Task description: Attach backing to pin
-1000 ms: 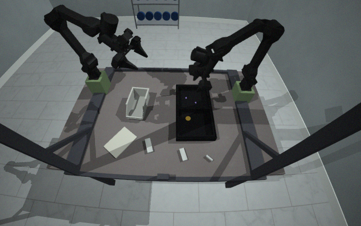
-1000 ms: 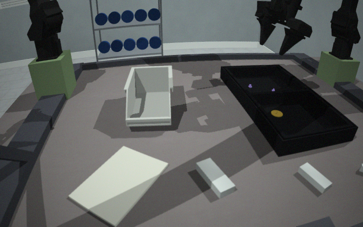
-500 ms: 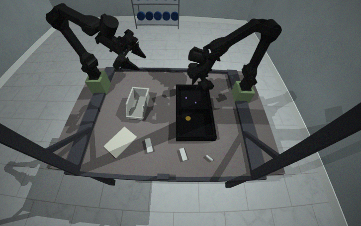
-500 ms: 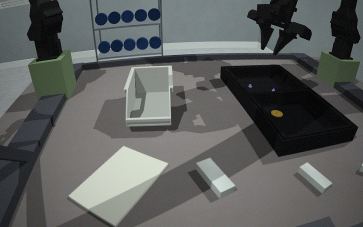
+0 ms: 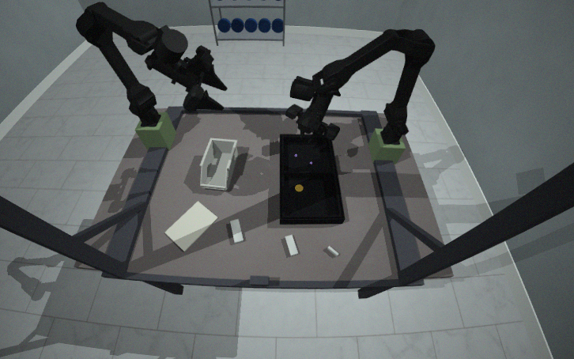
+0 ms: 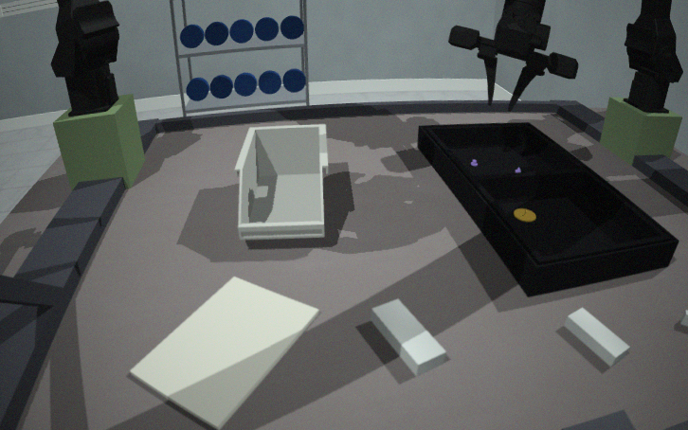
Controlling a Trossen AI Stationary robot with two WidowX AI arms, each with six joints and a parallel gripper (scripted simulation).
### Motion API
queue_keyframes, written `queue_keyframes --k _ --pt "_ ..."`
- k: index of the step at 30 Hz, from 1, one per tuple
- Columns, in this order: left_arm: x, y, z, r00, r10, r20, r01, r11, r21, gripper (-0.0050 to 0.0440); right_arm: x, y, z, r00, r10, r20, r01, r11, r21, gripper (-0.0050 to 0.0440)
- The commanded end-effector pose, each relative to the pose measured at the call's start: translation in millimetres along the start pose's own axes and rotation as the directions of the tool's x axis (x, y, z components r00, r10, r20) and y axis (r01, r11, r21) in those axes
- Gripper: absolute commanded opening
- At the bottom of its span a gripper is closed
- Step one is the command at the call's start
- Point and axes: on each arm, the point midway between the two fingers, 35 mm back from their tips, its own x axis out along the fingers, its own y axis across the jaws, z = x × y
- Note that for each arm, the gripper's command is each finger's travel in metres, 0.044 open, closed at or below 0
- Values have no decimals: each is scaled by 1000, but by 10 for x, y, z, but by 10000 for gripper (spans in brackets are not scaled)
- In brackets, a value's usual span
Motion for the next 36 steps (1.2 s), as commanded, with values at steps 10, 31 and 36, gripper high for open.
queue_keyframes --k 10,31,36 --pt "-89 1 102 999 36 17 -35 999 -42 440 128 -156 45 995 86 -47 -98 825 -556 130" --pt "-77 12 65 999 36 10 -36 999 -36 440 380 -287 99 972 133 -195 -203 46 -978 130" --pt "-77 12 65 999 36 10 -36 999 -36 440 426 -306 109 966 125 -225 -209 -130 -969 130"
